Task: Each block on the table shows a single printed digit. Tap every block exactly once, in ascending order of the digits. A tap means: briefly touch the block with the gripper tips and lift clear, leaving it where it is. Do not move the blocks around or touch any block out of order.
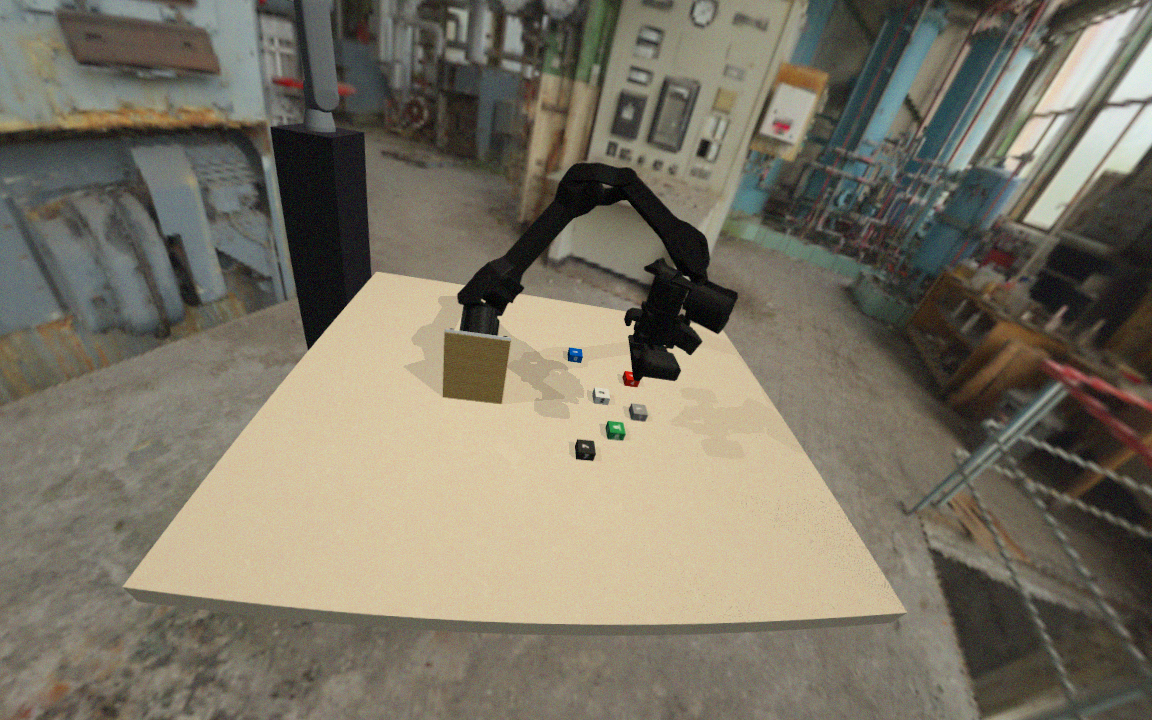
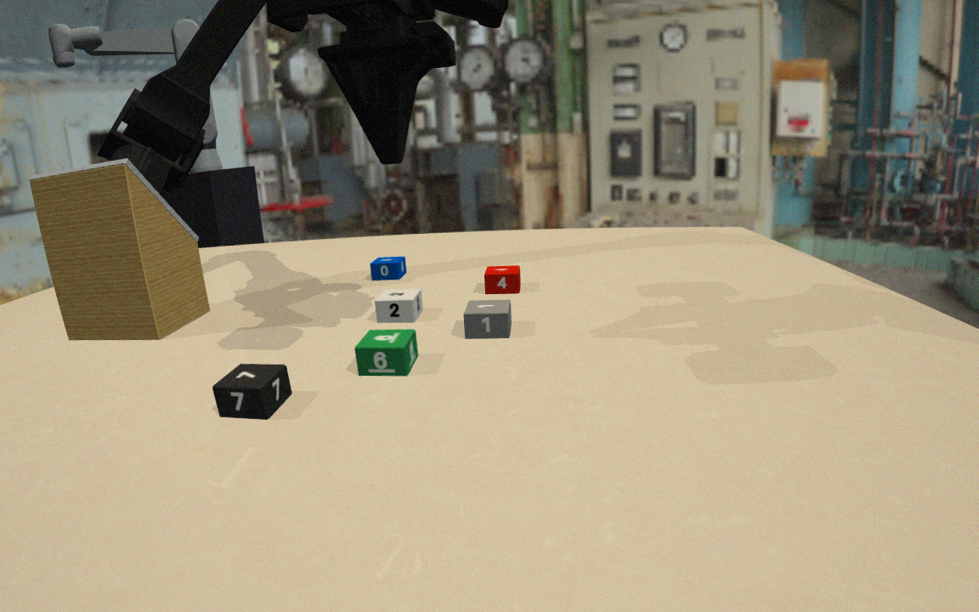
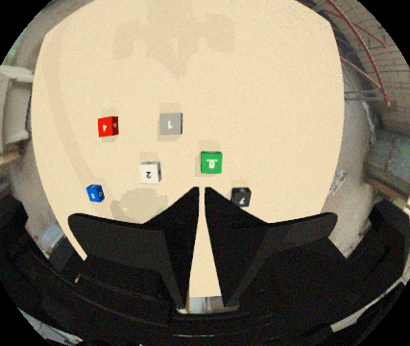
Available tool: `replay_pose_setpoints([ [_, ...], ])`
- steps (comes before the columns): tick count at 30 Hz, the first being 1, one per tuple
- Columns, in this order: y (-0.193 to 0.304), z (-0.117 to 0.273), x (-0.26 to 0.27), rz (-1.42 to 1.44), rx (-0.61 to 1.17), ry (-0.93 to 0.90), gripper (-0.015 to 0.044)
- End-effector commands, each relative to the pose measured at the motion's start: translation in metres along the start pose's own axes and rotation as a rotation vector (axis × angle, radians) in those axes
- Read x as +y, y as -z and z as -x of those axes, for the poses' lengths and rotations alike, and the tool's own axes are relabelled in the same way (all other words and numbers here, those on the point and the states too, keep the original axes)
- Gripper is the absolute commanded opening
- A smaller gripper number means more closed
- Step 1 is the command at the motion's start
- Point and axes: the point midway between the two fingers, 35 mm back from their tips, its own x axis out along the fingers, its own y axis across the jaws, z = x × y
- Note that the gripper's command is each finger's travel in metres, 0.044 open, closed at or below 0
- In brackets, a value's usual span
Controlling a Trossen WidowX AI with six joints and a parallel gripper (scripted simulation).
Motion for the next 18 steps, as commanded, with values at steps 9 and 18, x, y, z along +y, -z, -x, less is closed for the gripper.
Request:
replay_pose_setpoints([
  [9, 0.015, -0.055, -0.023, 0.012, 0.005, -0.007, 0.0020],
  [18, 0.018, -0.085, -0.021, 0.012, 0.005, -0.010, 0.0020],
])
